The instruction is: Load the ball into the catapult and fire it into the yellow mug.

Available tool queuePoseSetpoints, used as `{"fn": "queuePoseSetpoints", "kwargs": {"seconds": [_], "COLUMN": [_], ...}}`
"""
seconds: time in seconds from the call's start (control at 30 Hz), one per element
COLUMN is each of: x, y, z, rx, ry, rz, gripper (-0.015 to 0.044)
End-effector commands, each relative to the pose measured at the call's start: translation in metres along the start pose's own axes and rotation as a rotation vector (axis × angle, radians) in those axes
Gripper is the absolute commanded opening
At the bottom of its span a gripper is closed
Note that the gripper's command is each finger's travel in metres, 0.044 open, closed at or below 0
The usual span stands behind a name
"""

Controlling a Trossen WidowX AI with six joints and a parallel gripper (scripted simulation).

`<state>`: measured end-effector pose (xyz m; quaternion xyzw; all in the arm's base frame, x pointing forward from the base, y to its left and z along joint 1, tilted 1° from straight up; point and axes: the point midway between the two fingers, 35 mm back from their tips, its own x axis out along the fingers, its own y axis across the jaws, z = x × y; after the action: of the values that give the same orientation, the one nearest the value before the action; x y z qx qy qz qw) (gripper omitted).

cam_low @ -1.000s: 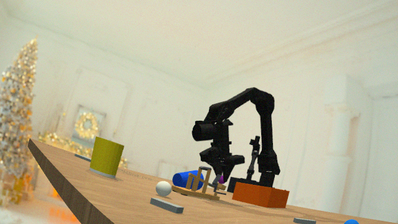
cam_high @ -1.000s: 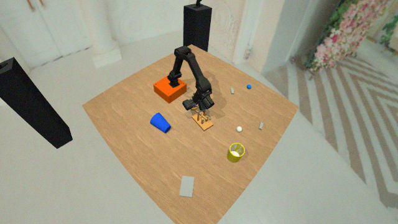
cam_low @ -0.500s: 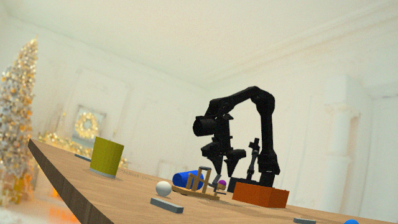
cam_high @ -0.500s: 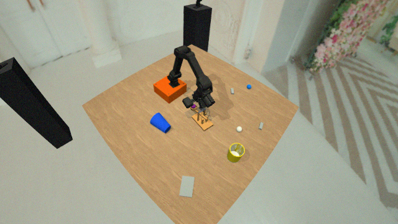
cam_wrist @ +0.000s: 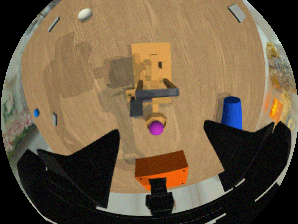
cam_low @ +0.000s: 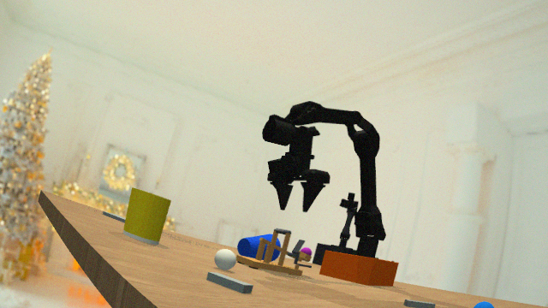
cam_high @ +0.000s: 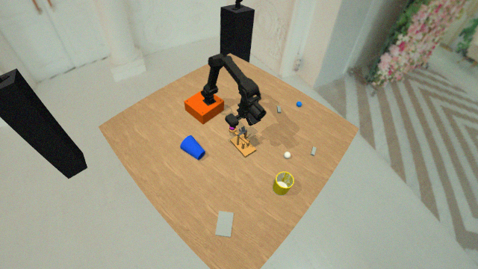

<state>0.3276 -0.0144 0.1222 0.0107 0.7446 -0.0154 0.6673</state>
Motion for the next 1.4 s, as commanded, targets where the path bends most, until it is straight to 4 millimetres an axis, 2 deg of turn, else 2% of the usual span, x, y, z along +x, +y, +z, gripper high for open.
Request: {"fn": "queuePoseSetpoints", "kwargs": {"seconds": [0.0, 0.37, 0.7, 0.77, 1.37], "x": [-0.015, -0.072, -0.137, -0.142, -0.142], "y": [-0.002, -0.01, -0.02, -0.021, -0.021], "z": [0.04, 0.144, 0.217, 0.222, 0.222], "rx": [-0.012, -0.04, -0.074, -0.077, -0.077], "ry": [-0.136, -0.515, -0.848, -0.869, -0.869], "rz": [0.01, 0.005, -0.022, -0.024, -0.024], "gripper": [0.044, 0.044, 0.044, 0.044, 0.044]}}
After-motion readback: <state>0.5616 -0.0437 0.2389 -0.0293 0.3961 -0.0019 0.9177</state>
